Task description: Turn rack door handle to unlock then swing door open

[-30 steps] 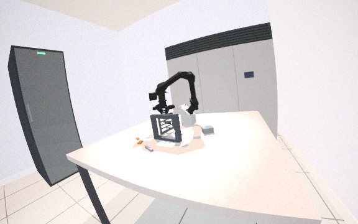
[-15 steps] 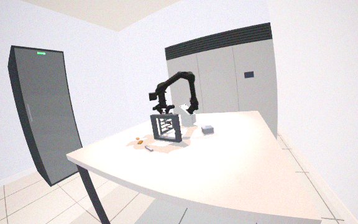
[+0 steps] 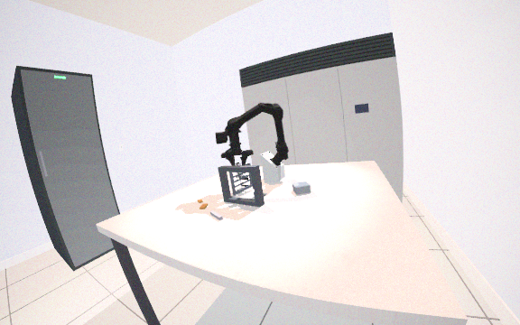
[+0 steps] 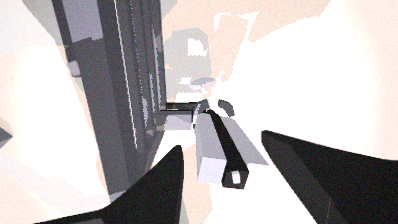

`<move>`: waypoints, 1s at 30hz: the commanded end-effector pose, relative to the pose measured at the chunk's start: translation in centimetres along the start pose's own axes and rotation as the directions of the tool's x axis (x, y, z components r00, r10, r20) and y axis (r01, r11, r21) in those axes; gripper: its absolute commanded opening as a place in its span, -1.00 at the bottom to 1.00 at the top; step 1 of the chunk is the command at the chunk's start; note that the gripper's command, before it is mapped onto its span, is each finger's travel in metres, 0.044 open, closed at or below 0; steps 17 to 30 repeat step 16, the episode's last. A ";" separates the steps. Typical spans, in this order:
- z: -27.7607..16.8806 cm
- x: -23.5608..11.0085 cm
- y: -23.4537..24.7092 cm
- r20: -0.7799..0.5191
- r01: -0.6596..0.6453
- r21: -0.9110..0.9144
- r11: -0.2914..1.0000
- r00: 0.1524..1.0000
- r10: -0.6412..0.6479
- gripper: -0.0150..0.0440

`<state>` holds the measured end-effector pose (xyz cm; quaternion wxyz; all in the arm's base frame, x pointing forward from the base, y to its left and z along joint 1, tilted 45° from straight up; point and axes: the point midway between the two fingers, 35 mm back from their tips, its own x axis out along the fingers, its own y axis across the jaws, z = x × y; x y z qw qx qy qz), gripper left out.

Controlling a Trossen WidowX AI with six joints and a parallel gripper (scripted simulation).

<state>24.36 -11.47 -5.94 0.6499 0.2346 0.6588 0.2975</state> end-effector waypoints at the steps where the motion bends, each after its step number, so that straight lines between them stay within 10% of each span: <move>1: 0.0 -0.6 -0.1 -0.004 0.004 -0.006 1.000 1.000 -0.004 0.47; 30: 0.0 -3.0 -0.1 -0.005 0.005 -0.006 1.000 1.000 -0.005 0.47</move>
